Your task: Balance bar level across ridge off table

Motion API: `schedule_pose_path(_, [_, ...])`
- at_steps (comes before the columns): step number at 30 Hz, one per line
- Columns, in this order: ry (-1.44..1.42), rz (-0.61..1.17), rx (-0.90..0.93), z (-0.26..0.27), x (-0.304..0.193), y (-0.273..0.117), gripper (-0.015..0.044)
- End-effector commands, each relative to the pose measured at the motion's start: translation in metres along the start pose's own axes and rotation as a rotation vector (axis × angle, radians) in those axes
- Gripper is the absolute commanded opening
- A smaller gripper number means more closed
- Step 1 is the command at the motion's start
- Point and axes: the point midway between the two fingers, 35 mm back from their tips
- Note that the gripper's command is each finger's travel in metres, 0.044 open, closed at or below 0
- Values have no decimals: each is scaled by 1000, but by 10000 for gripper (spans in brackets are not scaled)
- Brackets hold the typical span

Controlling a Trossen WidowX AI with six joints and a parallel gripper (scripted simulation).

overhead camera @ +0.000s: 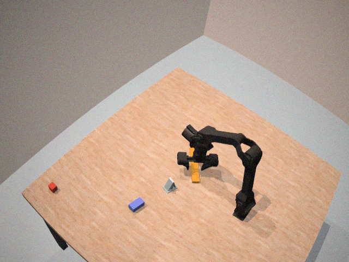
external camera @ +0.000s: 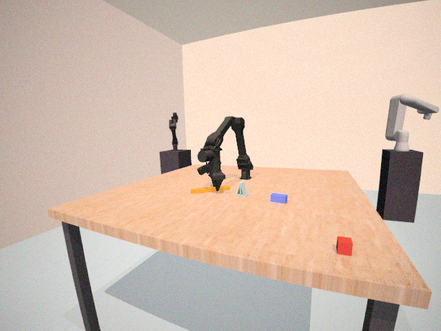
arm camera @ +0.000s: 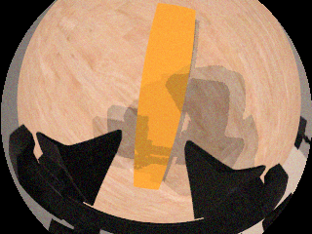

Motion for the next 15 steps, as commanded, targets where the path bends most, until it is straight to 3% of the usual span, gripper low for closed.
schedule_pose_path(1, [0,0,0,0,0,0,289])
schedule_pose_path(6, [0,0,0,0,0,0,157])
schedule_pose_path(12, [0,0,0,0,0,0,118])
schedule_pose_path(15, [0,0,0,0,1,-4,39])
Point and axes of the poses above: the point midway between the two fingers, 35 mm back from their tips, its own y axis out along the fingers, its own z axis across the jaws, x = y × z, and after that the axes turned 15 degrees about -y, right-handed
